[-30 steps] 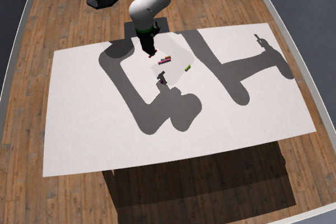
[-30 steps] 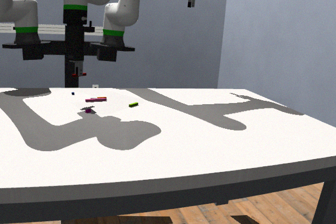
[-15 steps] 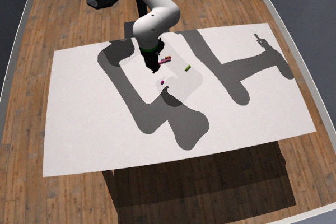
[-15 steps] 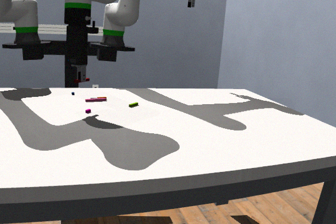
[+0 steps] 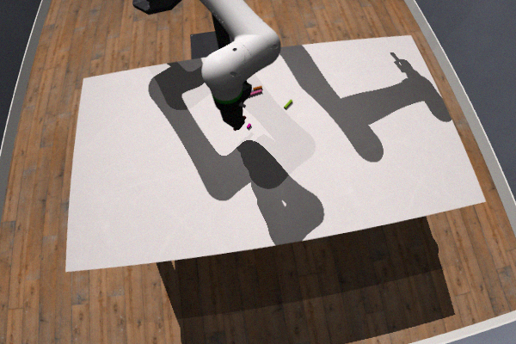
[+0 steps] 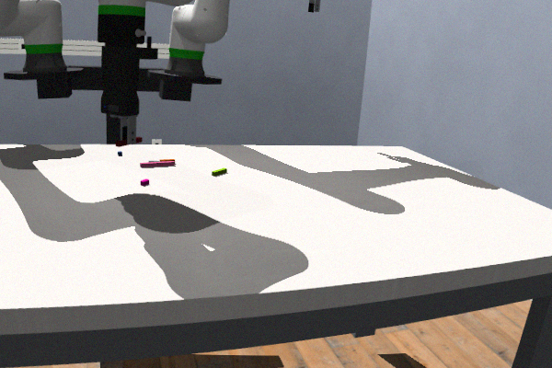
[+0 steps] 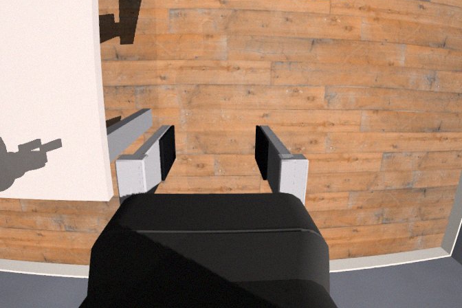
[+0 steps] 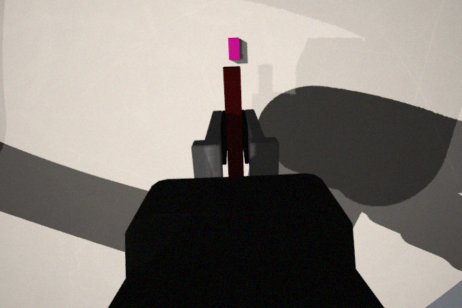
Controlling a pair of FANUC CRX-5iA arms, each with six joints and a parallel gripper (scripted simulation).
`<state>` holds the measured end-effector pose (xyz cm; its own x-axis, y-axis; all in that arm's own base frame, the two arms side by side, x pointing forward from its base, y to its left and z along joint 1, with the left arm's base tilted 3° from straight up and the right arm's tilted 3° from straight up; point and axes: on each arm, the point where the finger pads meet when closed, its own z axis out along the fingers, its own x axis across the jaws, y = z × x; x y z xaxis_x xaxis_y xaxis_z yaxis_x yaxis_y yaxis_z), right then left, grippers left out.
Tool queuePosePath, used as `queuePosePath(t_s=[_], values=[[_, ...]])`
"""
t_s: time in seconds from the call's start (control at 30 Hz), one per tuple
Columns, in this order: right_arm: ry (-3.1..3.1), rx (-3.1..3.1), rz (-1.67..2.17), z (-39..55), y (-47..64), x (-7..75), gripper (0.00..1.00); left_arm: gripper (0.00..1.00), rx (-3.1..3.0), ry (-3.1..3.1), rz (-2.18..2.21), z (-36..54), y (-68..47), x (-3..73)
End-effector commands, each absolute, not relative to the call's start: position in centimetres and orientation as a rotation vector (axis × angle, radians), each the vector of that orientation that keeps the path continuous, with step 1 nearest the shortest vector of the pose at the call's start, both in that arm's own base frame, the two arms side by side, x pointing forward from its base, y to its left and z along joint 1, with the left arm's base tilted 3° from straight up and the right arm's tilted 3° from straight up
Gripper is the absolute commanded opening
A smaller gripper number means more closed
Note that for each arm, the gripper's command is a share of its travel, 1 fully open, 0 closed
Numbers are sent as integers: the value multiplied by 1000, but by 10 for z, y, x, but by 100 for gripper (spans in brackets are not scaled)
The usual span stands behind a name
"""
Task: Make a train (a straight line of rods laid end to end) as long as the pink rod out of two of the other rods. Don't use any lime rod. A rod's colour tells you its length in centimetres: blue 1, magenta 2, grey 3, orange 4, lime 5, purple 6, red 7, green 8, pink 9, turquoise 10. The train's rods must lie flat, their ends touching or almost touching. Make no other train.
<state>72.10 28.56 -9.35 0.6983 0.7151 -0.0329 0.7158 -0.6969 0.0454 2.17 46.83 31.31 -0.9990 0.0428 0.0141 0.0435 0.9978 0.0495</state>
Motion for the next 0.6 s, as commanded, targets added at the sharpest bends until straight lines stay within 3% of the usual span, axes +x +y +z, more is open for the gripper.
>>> queuePosePath(t_s=[0.0,0.57], values=[[1200,2844,-20,-92,286,722,24,100,-68,-3127,-81,314,468,22],[1200,2844,-21,-108,285,723,24,100,-68,-3127,-81,314,468,22]])
